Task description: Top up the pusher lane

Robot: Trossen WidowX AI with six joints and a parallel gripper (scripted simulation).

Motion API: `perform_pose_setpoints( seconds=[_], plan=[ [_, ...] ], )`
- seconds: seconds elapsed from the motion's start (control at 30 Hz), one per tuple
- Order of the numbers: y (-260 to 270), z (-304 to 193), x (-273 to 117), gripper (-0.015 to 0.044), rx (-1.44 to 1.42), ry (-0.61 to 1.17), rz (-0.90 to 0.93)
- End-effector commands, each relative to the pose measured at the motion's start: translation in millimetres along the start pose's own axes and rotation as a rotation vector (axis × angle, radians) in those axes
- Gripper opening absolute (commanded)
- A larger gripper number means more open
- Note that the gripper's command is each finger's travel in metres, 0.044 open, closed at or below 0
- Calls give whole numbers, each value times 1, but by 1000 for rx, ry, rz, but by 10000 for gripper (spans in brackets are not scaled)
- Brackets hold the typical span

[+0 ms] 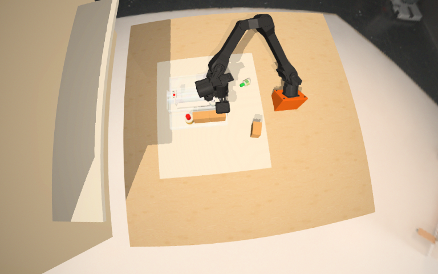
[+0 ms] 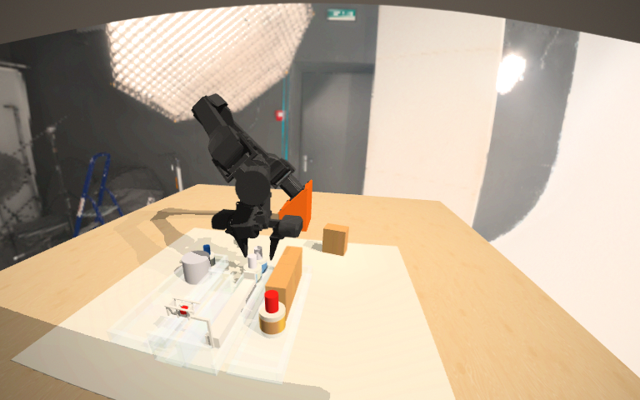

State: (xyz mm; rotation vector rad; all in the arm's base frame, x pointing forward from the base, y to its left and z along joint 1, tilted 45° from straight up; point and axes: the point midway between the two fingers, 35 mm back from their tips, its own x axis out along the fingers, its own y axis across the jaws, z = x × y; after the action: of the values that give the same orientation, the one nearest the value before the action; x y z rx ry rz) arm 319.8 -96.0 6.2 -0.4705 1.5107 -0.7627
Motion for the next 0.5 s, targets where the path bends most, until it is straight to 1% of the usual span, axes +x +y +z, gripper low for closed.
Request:
perform_pose_setpoints(
  seconds=[0.0,0.17,0.47],
  plan=[
    [0,1,-7,276,6,-1,4],
    [1,-5,-7,276,6,-1,4],
    [2,-34,-8,276,5,0,5]
  ],
)
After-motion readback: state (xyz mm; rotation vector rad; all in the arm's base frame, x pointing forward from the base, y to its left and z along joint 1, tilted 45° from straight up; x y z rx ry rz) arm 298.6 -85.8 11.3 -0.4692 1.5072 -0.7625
